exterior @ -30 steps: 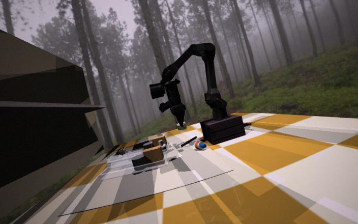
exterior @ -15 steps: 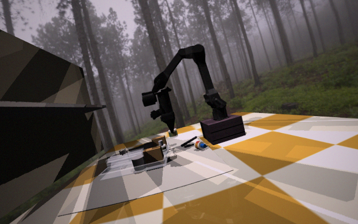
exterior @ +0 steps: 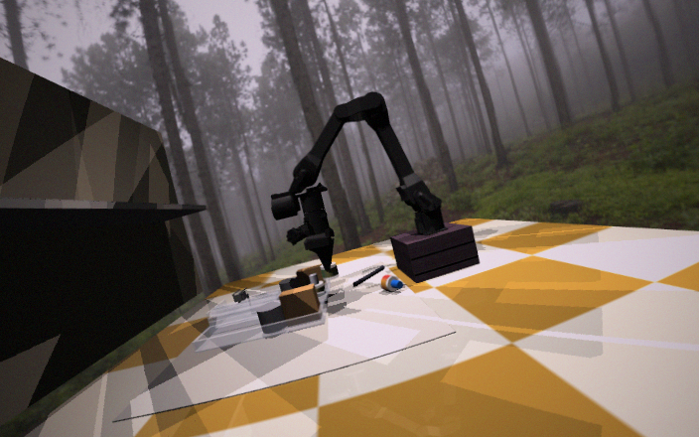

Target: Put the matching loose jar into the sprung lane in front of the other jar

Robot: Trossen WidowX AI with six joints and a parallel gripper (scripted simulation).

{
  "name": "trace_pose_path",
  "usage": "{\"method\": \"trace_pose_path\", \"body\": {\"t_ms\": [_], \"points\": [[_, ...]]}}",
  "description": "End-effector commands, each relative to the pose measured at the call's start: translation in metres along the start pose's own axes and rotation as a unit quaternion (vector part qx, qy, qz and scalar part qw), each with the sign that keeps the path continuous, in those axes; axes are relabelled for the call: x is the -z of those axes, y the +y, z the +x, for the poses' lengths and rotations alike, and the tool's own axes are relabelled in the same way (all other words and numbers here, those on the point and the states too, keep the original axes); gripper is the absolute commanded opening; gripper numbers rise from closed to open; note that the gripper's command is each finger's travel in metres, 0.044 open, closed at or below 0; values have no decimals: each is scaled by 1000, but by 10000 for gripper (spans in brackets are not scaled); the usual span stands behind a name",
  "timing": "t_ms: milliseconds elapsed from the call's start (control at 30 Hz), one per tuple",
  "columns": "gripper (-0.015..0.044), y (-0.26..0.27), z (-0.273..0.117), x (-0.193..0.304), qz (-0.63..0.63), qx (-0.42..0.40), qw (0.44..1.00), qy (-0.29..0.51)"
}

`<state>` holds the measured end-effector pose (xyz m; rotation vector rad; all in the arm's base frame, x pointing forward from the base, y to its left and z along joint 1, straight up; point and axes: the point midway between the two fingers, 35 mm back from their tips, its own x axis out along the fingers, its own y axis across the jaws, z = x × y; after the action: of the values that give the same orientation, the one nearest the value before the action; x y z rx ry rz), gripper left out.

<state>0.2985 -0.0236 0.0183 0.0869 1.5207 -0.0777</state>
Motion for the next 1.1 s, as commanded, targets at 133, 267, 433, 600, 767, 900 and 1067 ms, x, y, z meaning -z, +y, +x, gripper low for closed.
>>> {"method": "trace_pose_path", "body": {"t_ms": [133,267,433,600,767,900,1067], "points": [[0,0,19,2,-3,0,1000,9],[0,0,19,2,-3,0,1000,9],[0,0,19,0,-3,0,1000,9],[0,0,19,-2,-3,0,1000,9],[0,0,19,-4,-3,0,1000,9],[0,0,19,-5,-3,0,1000,9],[0,0,19,-7,-3,0,1000,8]]}}
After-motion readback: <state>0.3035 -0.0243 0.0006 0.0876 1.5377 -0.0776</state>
